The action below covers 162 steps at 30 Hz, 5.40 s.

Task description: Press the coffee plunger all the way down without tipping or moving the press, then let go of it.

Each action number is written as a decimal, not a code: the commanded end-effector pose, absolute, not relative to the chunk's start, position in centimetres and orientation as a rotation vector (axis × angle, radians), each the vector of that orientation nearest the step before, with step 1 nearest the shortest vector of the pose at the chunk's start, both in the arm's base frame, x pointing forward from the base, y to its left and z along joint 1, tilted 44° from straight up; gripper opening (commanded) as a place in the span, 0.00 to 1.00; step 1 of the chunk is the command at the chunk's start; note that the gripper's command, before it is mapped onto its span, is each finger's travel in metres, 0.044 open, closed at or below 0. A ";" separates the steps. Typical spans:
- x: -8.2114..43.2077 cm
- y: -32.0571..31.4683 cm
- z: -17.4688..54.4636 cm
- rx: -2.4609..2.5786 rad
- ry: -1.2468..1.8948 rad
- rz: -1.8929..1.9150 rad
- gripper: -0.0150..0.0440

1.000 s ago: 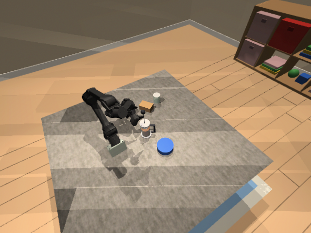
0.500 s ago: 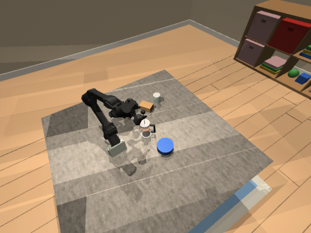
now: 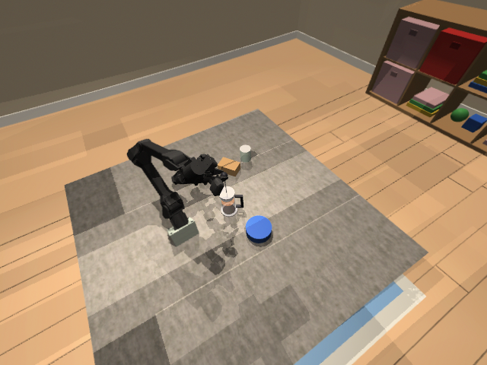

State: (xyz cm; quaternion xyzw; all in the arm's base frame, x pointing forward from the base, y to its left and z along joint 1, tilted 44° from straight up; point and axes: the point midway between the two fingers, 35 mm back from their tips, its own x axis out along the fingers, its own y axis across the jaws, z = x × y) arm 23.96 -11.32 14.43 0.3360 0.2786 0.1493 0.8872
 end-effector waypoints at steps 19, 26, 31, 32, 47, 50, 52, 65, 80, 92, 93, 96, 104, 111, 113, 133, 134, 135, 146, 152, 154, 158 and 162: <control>24.0 -10.4 13.4 0.699 0.579 0.311 0.47; 24.0 -9.7 12.5 0.698 0.581 0.311 0.47; 24.0 -9.2 11.9 0.698 0.582 0.310 0.47; 24.0 -9.1 11.8 0.697 0.583 0.310 0.47; 24.0 -7.5 9.9 0.697 0.584 0.309 0.47; 24.0 -7.2 9.5 0.697 0.583 0.309 0.47; 24.0 -7.0 9.3 0.697 0.583 0.309 0.47; 24.1 -5.5 7.7 0.700 0.578 0.309 0.47; 25.0 -5.1 7.4 0.702 0.573 0.310 0.47; 25.3 -5.2 7.4 0.701 0.573 0.311 0.47; 25.3 -5.2 7.4 0.701 0.573 0.311 0.47; 25.4 -5.2 7.4 0.701 0.573 0.311 0.47; 25.5 -5.3 7.3 0.701 0.573 0.311 0.47; 25.6 -5.3 7.3 0.701 0.573 0.311 0.47; 25.6 -5.3 7.3 0.701 0.573 0.311 0.47; 25.8 -5.5 7.3 0.701 0.572 0.311 0.47; 25.8 -5.4 7.3 0.701 0.572 0.311 0.47; 25.8 -5.4 7.2 0.701 0.572 0.311 0.47; 25.8 -5.7 7.5 0.684 0.560 0.308 0.47; 25.8 -5.7 7.5 0.684 0.560 0.308 0.69; 25.8 -5.7 7.5 0.684 0.560 0.308 0.78; 25.8 -5.7 7.5 0.684 0.560 0.308 0.96; 25.8 -5.7 7.5 0.684 0.560 0.308 1.00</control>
